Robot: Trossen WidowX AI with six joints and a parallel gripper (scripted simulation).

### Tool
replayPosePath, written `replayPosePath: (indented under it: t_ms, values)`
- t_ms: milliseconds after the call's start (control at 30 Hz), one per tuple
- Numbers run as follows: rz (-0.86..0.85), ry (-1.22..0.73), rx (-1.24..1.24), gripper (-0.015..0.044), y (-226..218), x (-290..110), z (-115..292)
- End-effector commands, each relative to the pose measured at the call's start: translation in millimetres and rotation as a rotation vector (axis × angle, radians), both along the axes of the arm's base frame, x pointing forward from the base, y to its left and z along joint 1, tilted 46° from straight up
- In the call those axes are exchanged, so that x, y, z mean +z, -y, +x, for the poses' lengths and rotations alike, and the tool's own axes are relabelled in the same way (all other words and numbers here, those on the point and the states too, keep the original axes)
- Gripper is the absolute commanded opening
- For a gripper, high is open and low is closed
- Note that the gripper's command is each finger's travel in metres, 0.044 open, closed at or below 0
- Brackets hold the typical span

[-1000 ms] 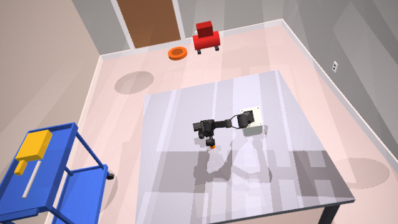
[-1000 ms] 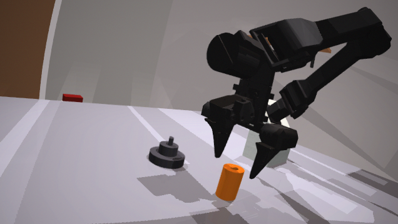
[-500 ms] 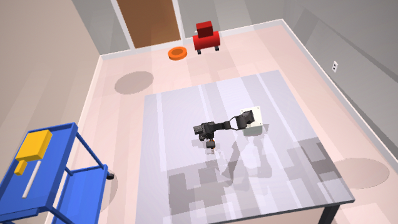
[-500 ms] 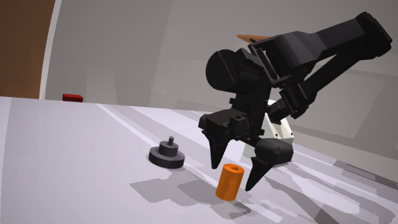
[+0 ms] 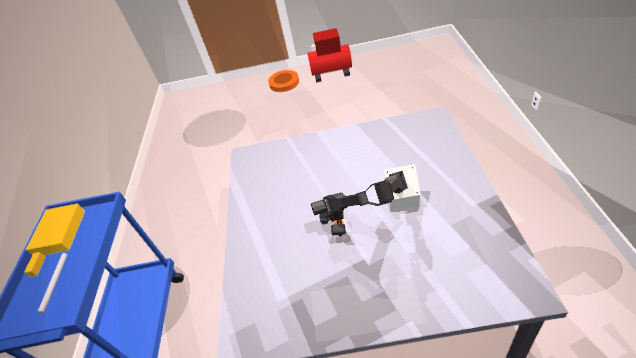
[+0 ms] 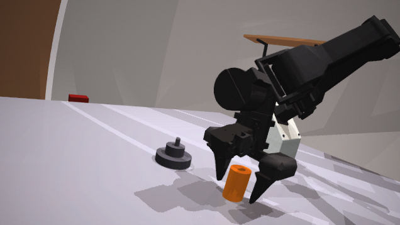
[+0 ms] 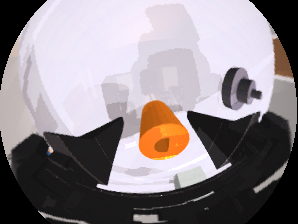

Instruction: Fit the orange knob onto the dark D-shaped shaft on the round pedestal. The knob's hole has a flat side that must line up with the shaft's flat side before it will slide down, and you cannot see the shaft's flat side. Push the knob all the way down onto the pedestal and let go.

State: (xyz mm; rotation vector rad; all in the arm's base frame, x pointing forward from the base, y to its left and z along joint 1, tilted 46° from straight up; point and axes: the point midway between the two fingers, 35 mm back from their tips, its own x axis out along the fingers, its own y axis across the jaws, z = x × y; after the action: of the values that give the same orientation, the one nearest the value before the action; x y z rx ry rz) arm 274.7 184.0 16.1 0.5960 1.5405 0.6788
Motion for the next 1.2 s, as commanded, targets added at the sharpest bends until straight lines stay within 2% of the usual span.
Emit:
replayPosePath:
  t_ms: [0,333,533,700,1167]
  values:
    - [-0.004,-0.004,-0.002,0.044,-3,-4,-1]
    - [-0.004,-0.004,-0.002,0.0177,-3,-4,-1]
    - [-0.004,-0.004,-0.002,0.0138,-3,-4,-1]
    - [-0.01,-0.002,-0.003,0.0006,9,5,4]
    - [-0.02,-0.002,-0.002,0.0,74,65,15]
